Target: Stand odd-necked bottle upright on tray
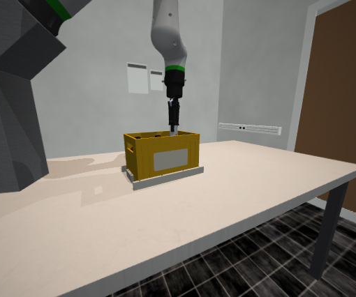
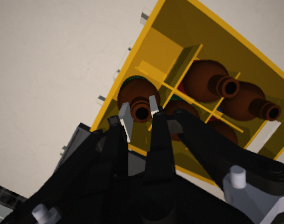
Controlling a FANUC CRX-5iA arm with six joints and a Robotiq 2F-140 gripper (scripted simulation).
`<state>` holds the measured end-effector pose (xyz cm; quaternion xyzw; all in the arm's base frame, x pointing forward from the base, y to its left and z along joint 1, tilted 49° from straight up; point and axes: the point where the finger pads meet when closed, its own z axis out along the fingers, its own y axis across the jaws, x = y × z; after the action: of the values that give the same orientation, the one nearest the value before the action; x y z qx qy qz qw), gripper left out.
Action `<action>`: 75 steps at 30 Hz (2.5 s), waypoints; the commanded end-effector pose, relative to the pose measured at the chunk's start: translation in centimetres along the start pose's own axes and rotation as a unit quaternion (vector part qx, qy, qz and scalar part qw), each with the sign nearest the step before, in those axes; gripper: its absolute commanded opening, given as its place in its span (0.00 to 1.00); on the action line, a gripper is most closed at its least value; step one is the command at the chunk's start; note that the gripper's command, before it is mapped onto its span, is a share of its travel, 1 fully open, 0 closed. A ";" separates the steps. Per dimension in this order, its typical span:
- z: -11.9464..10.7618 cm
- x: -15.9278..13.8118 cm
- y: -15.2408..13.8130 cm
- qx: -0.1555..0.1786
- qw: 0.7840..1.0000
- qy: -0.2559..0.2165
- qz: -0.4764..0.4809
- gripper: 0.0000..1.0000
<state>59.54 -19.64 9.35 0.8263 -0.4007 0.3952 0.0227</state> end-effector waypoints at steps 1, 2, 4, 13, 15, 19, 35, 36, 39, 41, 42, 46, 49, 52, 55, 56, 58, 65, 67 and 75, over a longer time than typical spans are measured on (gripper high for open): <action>0.0 0.0 0.1 0.045 0.999 0.002 0.000 0.10; 0.0 0.0 0.1 0.045 0.999 0.002 0.000 0.10; 0.0 0.0 0.1 0.045 0.999 0.002 0.000 0.44; 0.0 0.0 0.1 0.045 0.999 0.002 0.000 0.44; 0.0 0.0 0.1 0.045 0.999 0.002 0.000 0.44; 0.0 0.0 0.1 0.045 0.999 0.002 0.000 0.44; 0.0 0.0 0.1 0.045 0.999 0.002 0.000 0.44; 0.0 0.0 0.1 0.045 0.999 0.002 0.000 0.44; 0.0 0.0 0.1 0.045 0.999 0.002 0.000 0.44; -0.1 0.0 0.1 0.045 0.999 0.002 0.000 0.44; -0.2 0.0 0.1 0.045 0.999 0.002 0.000 0.44; -0.8 0.0 0.1 0.045 0.999 0.002 0.000 0.44; -1.0 0.0 0.1 0.045 0.999 0.002 0.000 0.44; -1.8 0.0 0.2 0.045 0.999 0.002 0.000 0.44; -2.7 0.0 0.3 0.045 0.999 0.002 0.000 0.44; -3.1 0.0 0.3 0.045 0.999 0.002 0.000 0.44; -3.8 0.0 0.4 0.045 0.999 0.002 0.000 0.44; -5.8 0.0 0.6 0.045 0.999 0.002 0.000 0.44; -6.1 0.0 0.6 0.045 0.999 0.002 0.000 0.44; -8.0 0.0 0.8 0.045 0.999 0.002 0.000 0.44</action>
<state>54.38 -17.49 14.21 0.8270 -0.3916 0.4034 0.0017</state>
